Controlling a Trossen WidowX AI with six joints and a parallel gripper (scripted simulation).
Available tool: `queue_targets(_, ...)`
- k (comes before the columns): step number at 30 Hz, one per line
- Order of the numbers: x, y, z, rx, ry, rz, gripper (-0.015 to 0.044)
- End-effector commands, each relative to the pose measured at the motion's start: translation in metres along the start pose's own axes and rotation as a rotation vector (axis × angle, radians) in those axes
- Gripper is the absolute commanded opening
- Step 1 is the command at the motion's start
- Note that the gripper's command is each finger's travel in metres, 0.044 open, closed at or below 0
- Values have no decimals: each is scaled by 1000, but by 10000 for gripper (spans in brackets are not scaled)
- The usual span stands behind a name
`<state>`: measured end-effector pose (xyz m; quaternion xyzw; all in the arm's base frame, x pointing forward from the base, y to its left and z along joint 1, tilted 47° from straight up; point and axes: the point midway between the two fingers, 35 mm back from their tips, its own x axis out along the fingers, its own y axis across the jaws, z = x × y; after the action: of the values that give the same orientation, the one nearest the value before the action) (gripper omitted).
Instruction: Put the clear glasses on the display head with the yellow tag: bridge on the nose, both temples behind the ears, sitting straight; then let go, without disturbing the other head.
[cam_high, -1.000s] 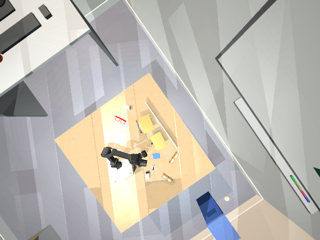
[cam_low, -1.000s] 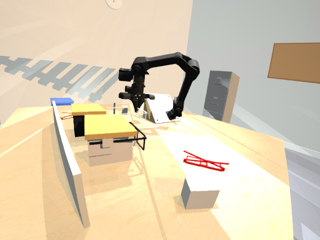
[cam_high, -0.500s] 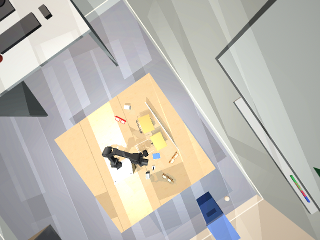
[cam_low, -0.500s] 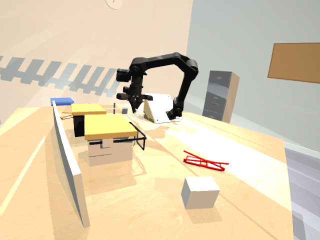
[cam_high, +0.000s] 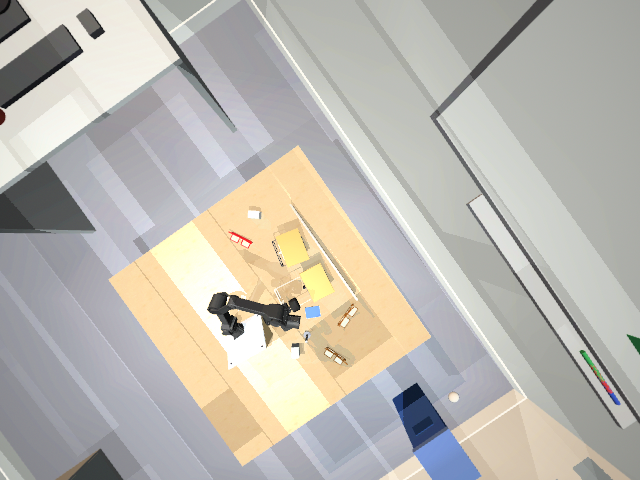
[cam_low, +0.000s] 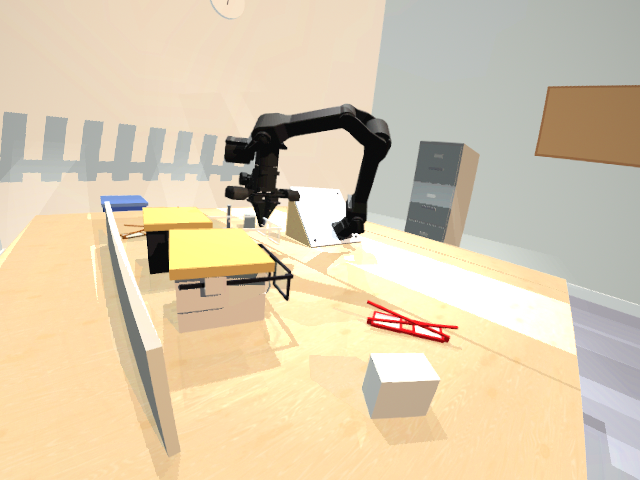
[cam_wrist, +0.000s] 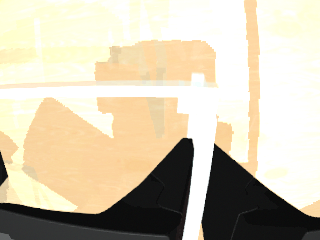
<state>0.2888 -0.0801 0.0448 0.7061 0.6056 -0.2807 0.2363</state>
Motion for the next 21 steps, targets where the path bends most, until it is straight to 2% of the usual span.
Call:
queue_targets(1,-2,8,-1,-2,-1,7,0)
queue_targets(21,-2,35,-1,-3,-1,8,0)
